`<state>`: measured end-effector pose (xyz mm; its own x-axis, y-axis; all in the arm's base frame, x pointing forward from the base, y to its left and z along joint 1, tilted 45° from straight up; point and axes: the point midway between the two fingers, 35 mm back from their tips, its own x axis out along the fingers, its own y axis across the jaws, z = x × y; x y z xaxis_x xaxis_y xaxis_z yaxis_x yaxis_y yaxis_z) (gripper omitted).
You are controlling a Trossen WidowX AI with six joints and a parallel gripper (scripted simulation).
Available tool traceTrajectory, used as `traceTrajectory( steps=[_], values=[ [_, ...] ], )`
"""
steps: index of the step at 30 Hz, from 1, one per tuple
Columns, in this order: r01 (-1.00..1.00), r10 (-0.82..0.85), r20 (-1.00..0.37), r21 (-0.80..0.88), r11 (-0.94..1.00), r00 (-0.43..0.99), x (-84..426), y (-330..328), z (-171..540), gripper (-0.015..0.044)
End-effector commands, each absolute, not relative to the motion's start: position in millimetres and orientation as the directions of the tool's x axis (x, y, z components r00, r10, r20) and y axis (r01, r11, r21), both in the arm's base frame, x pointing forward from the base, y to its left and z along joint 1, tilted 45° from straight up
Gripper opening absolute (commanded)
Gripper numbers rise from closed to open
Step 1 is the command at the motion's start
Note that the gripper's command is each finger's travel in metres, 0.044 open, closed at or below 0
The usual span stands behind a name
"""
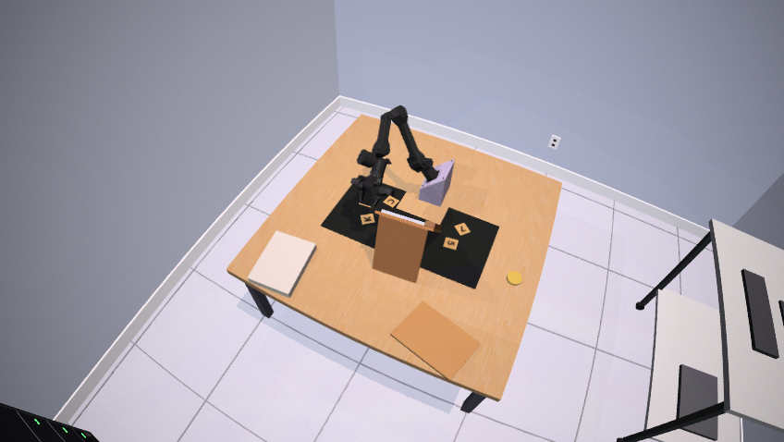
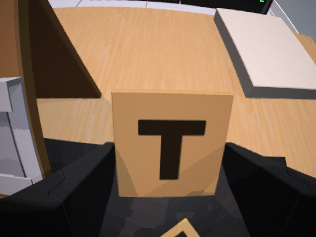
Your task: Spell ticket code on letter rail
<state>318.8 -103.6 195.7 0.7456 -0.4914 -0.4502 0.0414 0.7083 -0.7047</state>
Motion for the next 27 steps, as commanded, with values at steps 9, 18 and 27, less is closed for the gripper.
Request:
traceTrajectory(
  steps=[9,18,27],
  values=[
    [0.044,-0.493,-0.449,-0.704,0.709,0.745,319.5,-99.2,191.4,0.0],
    [0.044,-0.492,-0.449,-0.704,0.709,0.745,319.7,-96.0,188.1,0.0],
    [0.044,-0.492,-0.45,-0.703,0.709,0.745,319.9,-92.7,184.9,0.0]
  ],
)
